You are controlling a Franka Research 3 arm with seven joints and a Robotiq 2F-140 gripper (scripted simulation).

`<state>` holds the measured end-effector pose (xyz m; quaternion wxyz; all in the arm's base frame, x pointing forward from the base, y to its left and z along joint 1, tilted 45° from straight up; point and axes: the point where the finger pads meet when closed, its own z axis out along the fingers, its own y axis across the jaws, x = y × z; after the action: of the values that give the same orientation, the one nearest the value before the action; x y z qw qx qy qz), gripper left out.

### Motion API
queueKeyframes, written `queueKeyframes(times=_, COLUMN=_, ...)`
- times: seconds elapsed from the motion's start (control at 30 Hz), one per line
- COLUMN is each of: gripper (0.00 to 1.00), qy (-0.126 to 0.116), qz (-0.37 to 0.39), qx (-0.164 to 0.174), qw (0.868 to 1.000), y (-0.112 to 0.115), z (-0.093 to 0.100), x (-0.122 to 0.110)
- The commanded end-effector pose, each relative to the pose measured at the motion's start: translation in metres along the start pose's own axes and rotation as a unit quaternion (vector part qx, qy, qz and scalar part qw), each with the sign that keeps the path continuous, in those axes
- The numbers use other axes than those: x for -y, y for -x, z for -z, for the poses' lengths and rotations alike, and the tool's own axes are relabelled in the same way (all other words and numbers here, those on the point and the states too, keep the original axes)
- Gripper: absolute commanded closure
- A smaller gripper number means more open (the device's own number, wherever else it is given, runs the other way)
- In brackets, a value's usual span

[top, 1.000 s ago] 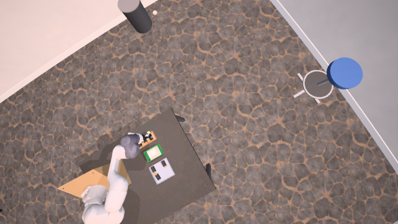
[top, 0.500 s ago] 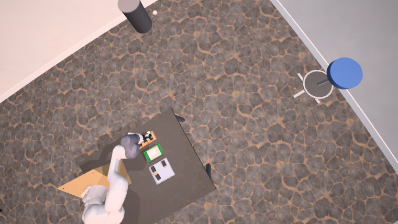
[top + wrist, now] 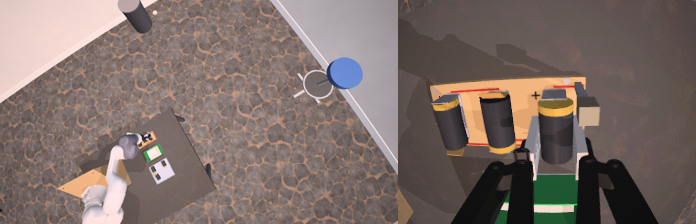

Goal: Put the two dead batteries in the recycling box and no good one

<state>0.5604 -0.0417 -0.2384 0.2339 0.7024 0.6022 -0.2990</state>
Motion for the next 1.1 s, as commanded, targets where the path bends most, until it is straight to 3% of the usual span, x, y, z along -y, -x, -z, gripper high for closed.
queueKeyframes(times=0.0, gripper=0.84, qy=-0.001, qz=-0.001, qx=0.0, qw=1.0, y=0.001, z=0.013, x=0.0)
queueKeyframes(times=0.37, gripper=0.84, qy=-0.001, qz=-0.001, qx=0.0, qw=1.0, y=0.0, z=0.029, x=0.0)
queueKeyframes(times=0.47, gripper=0.84, qy=-0.001, qz=-0.001, qx=0.0, qw=1.0, y=0.0, z=0.061, x=0.0)
queueKeyframes(times=0.53, gripper=0.84, qy=-0.001, qz=-0.001, qx=0.0, qw=1.0, y=0.0, z=0.061, x=0.0)
queueKeyframes(times=0.63, gripper=0.84, qy=-0.001, qz=-0.001, qx=0.0, qw=1.0, y=0.0, z=0.087, x=0.0)
queueKeyframes(times=1.07, gripper=0.84, qy=-0.001, qz=-0.001, qx=0.0, qw=1.0, y=0.013, z=0.088, x=0.0)
